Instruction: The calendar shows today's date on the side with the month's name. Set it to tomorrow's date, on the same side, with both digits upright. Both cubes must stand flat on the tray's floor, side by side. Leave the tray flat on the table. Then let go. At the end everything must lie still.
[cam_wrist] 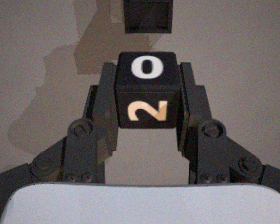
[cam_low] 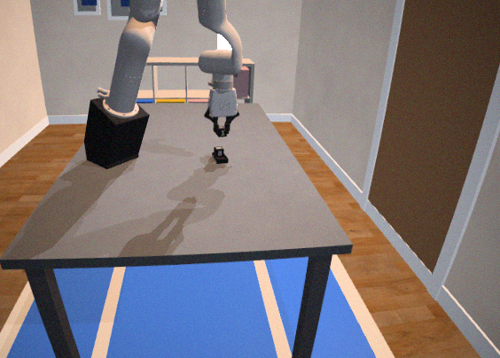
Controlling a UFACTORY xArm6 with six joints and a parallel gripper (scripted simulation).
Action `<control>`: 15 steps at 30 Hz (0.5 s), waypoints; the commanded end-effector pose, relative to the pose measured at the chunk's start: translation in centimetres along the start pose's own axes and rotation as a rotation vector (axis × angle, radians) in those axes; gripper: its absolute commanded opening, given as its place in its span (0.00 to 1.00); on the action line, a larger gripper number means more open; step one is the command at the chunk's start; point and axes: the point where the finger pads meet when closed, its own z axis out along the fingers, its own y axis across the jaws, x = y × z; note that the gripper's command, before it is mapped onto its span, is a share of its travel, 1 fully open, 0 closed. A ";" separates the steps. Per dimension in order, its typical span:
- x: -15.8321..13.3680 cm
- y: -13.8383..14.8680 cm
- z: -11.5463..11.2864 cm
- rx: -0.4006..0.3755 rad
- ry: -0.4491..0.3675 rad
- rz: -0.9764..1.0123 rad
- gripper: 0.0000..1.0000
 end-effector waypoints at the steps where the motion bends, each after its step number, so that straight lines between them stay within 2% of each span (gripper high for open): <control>1: 0.0 0.1 0.9 -0.003 0.000 0.000 0.29; 15: 0.0 0.1 4.7 -0.003 0.000 0.000 0.29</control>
